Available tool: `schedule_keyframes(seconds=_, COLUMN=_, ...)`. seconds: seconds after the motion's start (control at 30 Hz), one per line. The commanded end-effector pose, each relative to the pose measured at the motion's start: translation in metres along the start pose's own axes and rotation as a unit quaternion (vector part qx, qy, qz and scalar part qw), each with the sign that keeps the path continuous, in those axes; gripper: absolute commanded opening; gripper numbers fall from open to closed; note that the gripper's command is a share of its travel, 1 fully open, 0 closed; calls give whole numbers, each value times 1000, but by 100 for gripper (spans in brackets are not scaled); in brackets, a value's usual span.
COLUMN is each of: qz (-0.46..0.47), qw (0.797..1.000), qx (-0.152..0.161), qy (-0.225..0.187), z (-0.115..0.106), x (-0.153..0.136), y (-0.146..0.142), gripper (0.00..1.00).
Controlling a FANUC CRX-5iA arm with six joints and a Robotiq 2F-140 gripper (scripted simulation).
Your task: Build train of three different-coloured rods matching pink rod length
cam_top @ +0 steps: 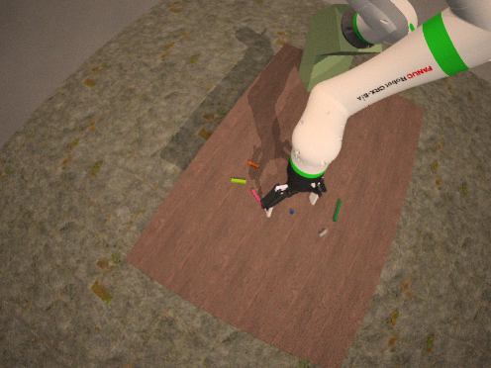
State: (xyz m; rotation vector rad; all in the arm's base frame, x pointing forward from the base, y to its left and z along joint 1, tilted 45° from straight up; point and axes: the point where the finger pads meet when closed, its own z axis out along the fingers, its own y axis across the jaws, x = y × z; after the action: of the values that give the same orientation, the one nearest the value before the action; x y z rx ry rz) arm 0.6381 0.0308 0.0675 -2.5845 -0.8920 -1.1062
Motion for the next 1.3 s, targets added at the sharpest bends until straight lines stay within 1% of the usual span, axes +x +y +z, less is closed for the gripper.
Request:
schedule_keyframes(seconds=0.0, qz=0, qw=1000, qx=0, qy=0, z=0, x=0, y=0, gripper=100)
schedule_keyframes(seconds=1.27, qz=-10, qw=1000, qx=0, qy=0, z=0, x=0, y=1, gripper=100)
